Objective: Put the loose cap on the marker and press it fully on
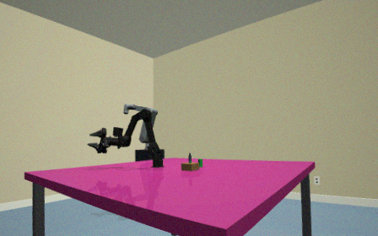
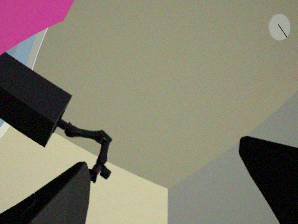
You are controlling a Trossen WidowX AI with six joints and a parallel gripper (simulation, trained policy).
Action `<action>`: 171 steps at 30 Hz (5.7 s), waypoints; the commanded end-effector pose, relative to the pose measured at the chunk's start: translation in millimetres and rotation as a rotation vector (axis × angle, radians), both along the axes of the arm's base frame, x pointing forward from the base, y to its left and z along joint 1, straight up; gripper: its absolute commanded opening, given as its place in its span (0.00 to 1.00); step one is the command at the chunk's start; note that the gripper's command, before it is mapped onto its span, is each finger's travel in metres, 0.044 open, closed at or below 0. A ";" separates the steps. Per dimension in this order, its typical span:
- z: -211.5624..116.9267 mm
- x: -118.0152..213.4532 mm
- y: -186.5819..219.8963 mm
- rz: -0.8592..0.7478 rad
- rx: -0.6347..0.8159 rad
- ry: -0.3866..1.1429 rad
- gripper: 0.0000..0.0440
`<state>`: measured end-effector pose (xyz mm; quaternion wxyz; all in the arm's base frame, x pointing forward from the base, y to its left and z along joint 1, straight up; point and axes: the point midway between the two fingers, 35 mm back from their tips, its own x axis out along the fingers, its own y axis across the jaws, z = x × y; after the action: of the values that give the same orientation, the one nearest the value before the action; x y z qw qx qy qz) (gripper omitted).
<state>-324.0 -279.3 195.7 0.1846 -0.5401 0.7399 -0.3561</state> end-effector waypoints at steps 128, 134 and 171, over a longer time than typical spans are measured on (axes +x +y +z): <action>-60.2 360.8 -157.8 0.645 0.770 -0.368 0.69; -60.5 382.9 -154.2 0.668 0.808 -0.376 0.69; -56.3 516.8 -106.1 0.791 1.045 -0.391 0.70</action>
<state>187.5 -388.5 139.6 0.6653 -0.5391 0.5143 0.0469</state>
